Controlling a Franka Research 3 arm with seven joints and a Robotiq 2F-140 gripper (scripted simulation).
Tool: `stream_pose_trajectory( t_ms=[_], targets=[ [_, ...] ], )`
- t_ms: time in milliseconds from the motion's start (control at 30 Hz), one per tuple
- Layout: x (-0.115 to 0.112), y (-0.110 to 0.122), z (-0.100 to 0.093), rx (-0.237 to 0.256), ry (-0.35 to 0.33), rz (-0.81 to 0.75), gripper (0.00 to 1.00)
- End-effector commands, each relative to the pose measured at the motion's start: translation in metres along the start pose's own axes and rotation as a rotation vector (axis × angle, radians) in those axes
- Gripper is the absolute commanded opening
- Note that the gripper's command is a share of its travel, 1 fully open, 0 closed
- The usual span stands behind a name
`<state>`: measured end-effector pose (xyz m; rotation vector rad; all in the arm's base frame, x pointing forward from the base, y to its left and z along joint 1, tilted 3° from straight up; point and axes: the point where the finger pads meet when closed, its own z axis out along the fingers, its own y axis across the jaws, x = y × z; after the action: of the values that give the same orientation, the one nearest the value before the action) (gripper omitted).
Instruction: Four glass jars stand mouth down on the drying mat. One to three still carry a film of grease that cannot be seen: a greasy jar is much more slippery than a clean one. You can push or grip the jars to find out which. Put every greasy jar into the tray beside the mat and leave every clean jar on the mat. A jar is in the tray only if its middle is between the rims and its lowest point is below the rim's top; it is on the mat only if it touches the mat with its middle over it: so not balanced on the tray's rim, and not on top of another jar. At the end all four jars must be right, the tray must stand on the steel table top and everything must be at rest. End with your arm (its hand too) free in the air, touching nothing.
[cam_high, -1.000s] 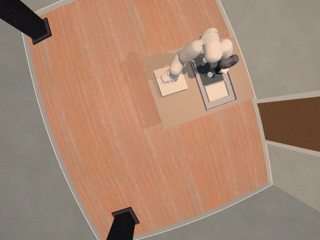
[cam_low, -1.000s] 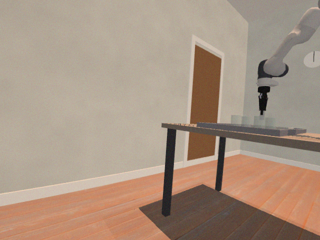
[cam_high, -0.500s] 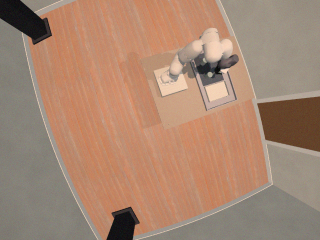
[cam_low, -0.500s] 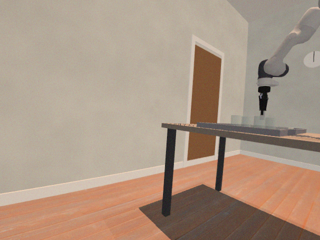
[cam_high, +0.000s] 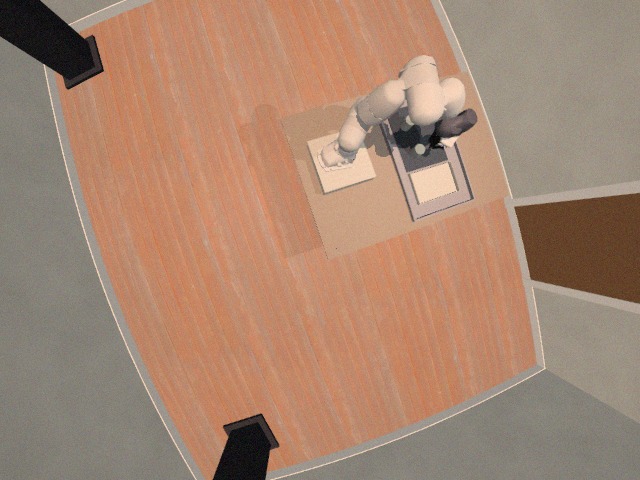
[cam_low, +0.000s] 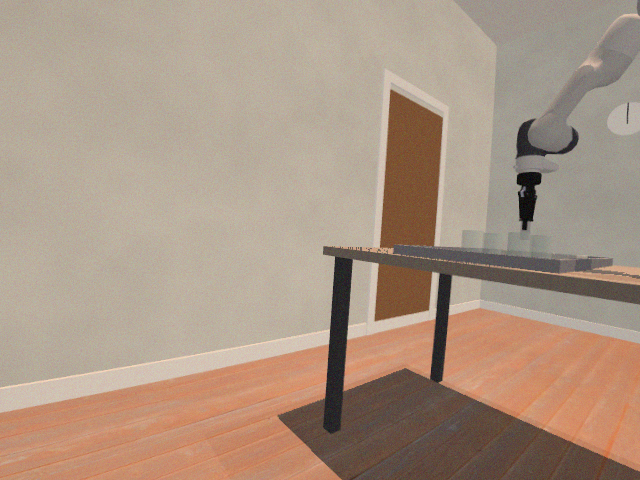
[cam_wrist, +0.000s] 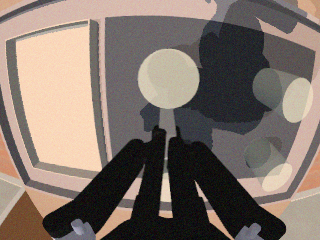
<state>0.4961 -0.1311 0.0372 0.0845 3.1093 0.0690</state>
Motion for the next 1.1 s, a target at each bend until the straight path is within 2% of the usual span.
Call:
stream_pose_trajectory(
  t_ms=[0,1067],
  targets=[
    [-0.0007,0.0002,-0.0010,-0.001,-0.005,-0.003,0.00],
    [0.0030,0.0001,-0.0010,-0.001,-0.005,-0.003,0.00]
  ],
)
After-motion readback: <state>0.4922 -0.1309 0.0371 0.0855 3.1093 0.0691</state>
